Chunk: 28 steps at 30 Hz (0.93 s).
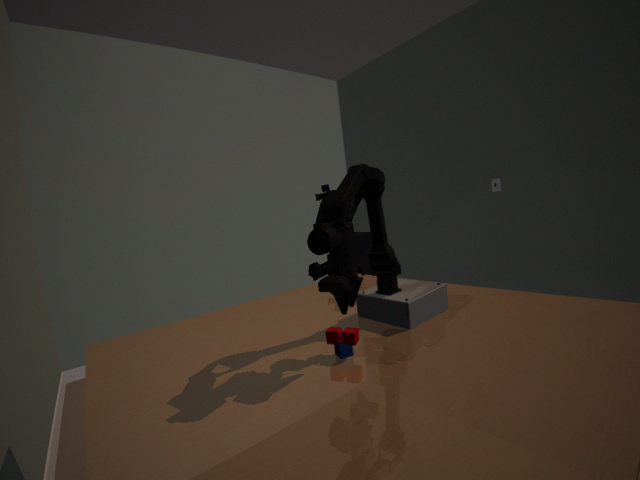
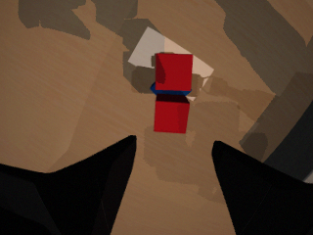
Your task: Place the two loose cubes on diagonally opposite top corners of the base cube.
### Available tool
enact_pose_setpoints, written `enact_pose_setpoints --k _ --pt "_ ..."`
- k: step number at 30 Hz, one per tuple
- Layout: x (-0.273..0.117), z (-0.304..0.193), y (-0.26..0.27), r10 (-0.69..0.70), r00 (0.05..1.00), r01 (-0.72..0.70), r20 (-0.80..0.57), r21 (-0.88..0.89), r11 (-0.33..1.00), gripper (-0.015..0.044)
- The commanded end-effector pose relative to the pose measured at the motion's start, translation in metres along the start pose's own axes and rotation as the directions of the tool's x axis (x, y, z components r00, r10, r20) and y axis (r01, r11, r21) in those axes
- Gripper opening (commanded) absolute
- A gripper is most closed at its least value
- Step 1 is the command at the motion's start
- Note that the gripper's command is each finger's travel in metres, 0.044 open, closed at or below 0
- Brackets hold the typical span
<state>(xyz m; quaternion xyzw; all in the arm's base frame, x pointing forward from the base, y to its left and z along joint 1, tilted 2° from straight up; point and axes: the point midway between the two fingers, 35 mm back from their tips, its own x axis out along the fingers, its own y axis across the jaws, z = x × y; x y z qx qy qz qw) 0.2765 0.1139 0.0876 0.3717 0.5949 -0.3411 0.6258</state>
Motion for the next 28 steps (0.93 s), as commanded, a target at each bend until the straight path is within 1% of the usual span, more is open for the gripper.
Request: enact_pose_setpoints --k 1,3,4,6,11,13,28 --pt "-0.005 0.000 0.000 0.001 1.000 -0.001 0.000 0.000 1.000 0.0336" --pt "-0.007 0.000 0.000 0.002 1.000 -0.002 0.000 0.000 1.000 0.0389" --pt "-0.007 0.000 0.000 0.002 1.000 -0.002 0.000 0.000 1.000 0.0400" --pt "-0.005 -0.009 0.003 0.002 1.000 -0.002 -0.001 0.000 1.000 0.0400" --pt "-0.007 -0.081 0.011 0.003 1.000 -0.003 -0.008 0.000 1.000 0.0400" --pt "-0.007 -0.101 0.010 0.003 1.000 -0.003 -0.010 0.000 1.000 0.0400" --pt "-0.007 -0.104 0.010 0.003 1.000 -0.003 -0.010 0.000 1.000 0.0400"
